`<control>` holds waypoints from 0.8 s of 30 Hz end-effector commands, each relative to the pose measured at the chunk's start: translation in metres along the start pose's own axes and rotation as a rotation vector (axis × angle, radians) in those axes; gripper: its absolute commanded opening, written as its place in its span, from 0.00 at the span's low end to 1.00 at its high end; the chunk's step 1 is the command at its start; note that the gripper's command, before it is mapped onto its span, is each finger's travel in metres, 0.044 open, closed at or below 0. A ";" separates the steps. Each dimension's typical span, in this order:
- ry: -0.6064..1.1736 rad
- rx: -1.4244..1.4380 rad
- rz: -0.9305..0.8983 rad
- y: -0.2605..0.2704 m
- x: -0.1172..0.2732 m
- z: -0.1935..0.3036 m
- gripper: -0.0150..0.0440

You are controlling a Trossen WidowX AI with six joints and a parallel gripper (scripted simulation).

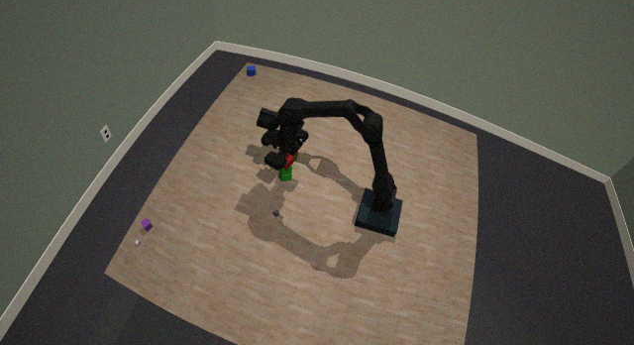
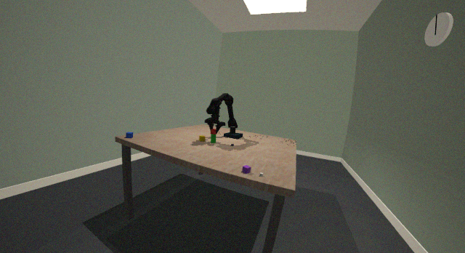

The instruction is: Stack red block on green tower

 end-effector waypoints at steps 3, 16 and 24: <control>-0.001 0.000 0.000 0.000 0.000 0.000 1.00; -0.001 0.000 0.000 0.000 0.000 0.000 1.00; -0.001 0.000 0.000 0.000 0.000 0.000 1.00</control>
Point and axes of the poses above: the point midway between the two fingers, 35 mm back from their tips, its own x axis back along the fingers, its own y axis across the jaws, z = x × y, the point moved 1 cm from there along x, back along the fingers, and after that the axes turned 1 degree about x, right-handed, at the moved point
